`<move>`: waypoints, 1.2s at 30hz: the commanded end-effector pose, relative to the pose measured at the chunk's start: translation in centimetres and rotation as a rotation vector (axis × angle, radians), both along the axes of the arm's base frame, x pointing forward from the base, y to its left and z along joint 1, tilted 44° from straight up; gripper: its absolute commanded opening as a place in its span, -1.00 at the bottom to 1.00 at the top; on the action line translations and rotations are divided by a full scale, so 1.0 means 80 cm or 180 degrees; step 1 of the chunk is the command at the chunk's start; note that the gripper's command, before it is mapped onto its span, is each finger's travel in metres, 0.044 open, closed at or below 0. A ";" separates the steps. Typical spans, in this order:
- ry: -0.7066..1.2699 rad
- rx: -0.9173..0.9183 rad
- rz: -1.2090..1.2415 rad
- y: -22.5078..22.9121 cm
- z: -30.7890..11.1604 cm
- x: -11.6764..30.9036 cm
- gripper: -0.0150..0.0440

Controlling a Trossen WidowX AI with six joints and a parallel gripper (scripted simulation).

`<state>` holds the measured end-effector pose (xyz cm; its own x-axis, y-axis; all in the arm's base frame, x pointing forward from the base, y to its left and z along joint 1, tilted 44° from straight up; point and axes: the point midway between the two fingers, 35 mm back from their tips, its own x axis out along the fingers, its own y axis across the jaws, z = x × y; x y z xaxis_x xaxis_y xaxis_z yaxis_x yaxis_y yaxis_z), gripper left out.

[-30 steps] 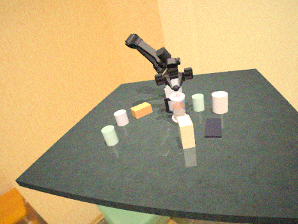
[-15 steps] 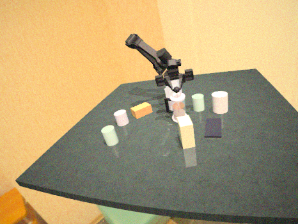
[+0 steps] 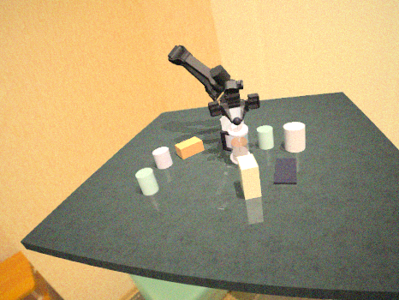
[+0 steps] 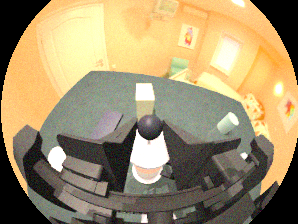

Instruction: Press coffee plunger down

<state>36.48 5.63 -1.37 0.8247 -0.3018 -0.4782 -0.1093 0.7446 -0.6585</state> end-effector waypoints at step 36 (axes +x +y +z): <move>0.0082 -0.0065 -0.0048 -0.007 -0.010 0.005 -0.08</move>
<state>36.94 5.50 -1.76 0.8176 -0.3130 -0.4834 -0.1095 0.7396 -0.6641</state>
